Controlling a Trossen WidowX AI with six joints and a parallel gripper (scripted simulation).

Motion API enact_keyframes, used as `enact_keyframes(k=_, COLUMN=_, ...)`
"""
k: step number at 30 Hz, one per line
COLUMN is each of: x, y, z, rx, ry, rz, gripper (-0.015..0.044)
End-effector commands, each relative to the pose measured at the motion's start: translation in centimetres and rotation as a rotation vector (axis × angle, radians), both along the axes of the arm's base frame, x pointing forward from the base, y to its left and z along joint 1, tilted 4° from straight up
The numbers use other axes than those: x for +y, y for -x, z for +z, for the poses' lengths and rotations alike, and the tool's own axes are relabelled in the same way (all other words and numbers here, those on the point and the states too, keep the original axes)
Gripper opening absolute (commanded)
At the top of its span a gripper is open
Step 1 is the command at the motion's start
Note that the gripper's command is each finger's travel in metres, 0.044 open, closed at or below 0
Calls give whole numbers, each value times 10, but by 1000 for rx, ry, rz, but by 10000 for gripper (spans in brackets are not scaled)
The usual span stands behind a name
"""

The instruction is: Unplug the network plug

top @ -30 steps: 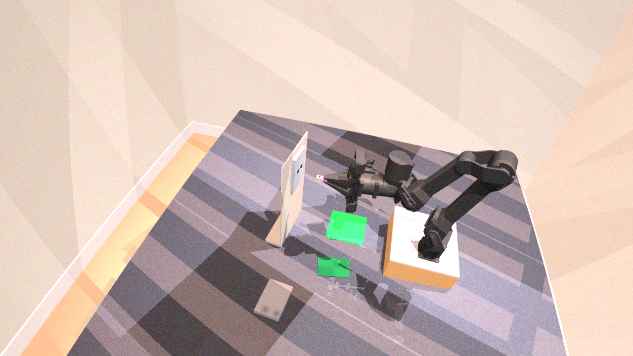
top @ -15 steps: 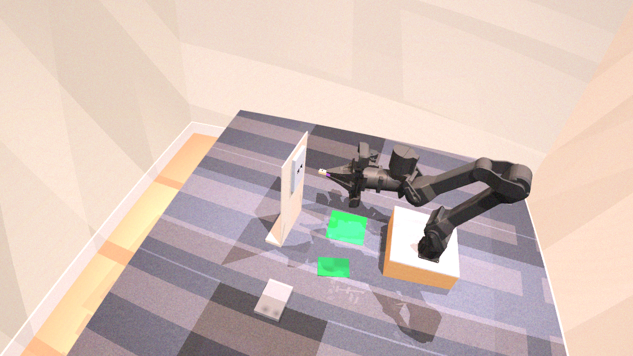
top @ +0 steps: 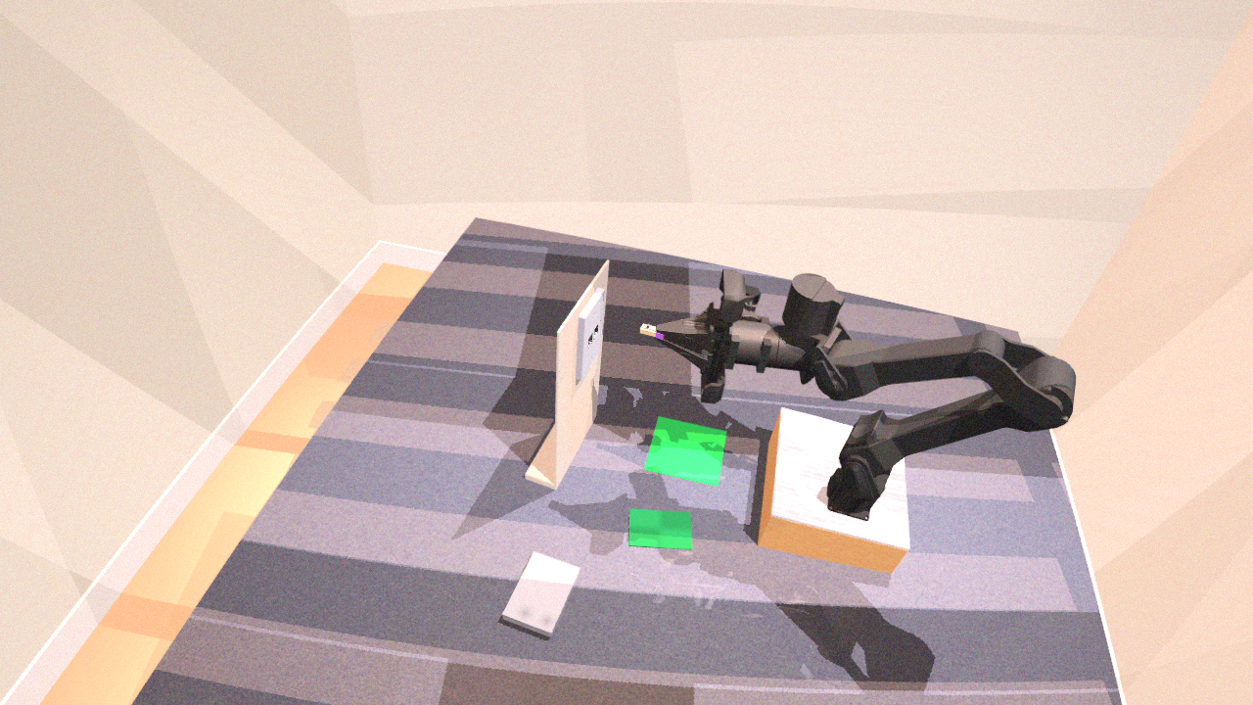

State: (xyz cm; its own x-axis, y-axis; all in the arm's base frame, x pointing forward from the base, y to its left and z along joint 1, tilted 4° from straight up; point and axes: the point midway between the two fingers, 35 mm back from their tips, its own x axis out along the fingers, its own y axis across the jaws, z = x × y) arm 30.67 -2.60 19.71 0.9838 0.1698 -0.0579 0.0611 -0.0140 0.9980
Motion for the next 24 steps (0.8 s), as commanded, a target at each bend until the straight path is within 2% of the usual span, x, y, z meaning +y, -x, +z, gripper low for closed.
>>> enact_keyframes(k=1, x=1, y=3, z=9, rx=-7, ry=5, rz=4, gripper=0)
enact_keyframes(k=5, x=-1, y=0, z=3, rx=35, ry=-38, rz=-18, gripper=0)
enact_keyframes(k=24, x=-20, y=-14, z=-91, rx=533, ry=-440, rz=-397, gripper=0)
